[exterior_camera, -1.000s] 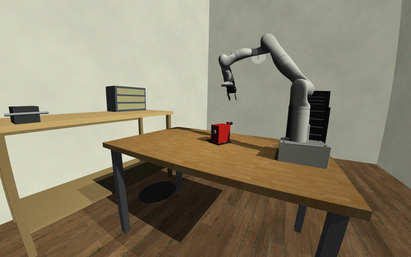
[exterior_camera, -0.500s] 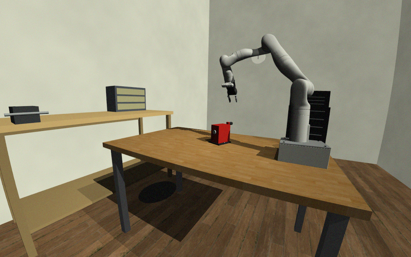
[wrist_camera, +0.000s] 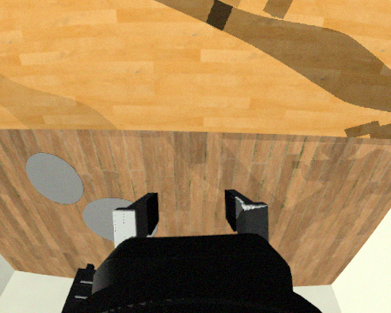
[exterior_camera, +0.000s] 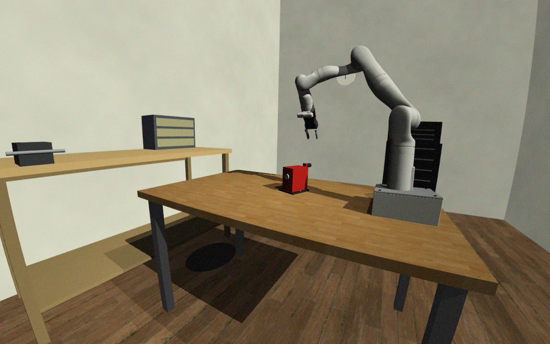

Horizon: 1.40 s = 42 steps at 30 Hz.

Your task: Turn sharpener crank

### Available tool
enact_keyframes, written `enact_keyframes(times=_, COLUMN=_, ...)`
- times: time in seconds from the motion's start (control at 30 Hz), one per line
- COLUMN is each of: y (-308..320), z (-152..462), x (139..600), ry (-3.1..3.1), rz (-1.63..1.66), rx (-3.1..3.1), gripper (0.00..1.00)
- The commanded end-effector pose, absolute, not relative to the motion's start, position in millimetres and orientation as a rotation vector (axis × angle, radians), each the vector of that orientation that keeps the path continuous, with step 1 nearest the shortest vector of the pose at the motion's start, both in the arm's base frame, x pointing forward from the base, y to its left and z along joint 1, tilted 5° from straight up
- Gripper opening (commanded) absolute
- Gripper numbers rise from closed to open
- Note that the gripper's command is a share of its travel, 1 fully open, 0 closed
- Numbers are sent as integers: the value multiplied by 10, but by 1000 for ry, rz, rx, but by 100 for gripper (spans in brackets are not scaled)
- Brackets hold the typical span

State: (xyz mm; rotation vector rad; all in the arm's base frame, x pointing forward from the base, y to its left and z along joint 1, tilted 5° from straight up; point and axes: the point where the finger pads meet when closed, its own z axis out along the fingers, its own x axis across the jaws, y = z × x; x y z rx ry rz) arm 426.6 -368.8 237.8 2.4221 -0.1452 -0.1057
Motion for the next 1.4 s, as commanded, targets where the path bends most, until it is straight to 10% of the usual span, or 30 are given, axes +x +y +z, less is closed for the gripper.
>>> enact_keyframes(times=0.0, y=-3646, z=2336, x=4230, ry=-166, rz=-99, rx=2446, gripper=100)
enact_keyframes(times=1.37, y=-3367, z=2060, x=4139, ry=-255, rz=-79, rx=2572, gripper=100)
